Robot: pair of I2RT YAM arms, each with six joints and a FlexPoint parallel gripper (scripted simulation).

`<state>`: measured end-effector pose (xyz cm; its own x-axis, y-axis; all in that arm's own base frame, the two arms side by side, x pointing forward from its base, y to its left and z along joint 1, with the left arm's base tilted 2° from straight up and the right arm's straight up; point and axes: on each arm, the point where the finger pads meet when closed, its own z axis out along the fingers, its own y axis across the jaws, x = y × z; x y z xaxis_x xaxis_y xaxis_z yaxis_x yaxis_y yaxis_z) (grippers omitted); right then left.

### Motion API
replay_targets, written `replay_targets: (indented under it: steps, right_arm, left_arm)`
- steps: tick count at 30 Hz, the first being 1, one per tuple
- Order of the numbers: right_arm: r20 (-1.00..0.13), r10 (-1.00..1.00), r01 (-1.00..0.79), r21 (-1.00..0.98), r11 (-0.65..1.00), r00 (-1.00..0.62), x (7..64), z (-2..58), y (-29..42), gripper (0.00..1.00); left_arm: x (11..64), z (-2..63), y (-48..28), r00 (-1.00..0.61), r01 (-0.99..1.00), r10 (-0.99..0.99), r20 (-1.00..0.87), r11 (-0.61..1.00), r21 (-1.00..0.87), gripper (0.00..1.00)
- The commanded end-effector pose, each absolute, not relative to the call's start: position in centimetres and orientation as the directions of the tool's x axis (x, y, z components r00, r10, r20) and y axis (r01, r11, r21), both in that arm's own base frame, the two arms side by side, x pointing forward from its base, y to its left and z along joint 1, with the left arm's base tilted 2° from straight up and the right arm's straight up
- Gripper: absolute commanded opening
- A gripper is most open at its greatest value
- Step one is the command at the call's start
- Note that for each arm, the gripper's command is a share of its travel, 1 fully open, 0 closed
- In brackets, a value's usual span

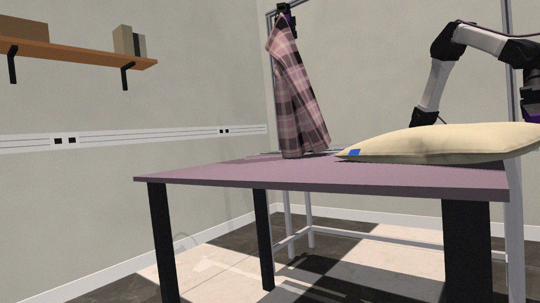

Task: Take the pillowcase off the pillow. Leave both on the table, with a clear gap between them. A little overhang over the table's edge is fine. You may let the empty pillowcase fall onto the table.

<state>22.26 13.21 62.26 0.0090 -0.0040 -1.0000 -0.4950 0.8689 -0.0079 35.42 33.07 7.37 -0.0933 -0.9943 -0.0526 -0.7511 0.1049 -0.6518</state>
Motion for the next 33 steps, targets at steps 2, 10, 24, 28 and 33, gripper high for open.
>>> replay_targets:
  steps: [2, 10, 24, 28, 33]
  right_arm:
    - [-0.999, 0.02, -0.491, 0.003, 0.871, 0.029, 22.0, 63.0, 13.0, 0.0]
    - [-0.999, 0.02, -0.491, 0.003, 0.871, 0.029, 22.0, 63.0, 13.0, 0.0]
    - [-0.999, 0.02, -0.491, 0.003, 0.871, 0.029, 22.0, 63.0, 13.0, 0.0]
    - [-0.999, 0.02, -0.491, 0.003, 0.871, 0.029, 22.0, 63.0, 13.0, 0.0]
    - [-0.999, 0.02, -0.491, 0.003, 0.871, 0.029, 22.0, 63.0, 13.0, 0.0]
  left_arm:
    - [35.5, 7.1, 33.3, -0.094, -0.752, -0.994, -0.049, 0.104, -0.651, 0.0]
    - [35.3, 6.2, 32.6, -0.103, -0.76, -0.994, -0.025, 0.095, -0.643, 0.0]
    - [35.3, 4.9, 32.6, -0.105, -0.757, -0.994, -0.031, 0.1, -0.646, 0.0]
    - [35.3, 4.0, 32.5, -0.107, -0.759, -0.994, -0.025, 0.098, -0.644, 0.0]
    - [35.2, 3.3, 32.6, -0.103, -0.758, -0.994, -0.028, 0.097, -0.645, 0.0]
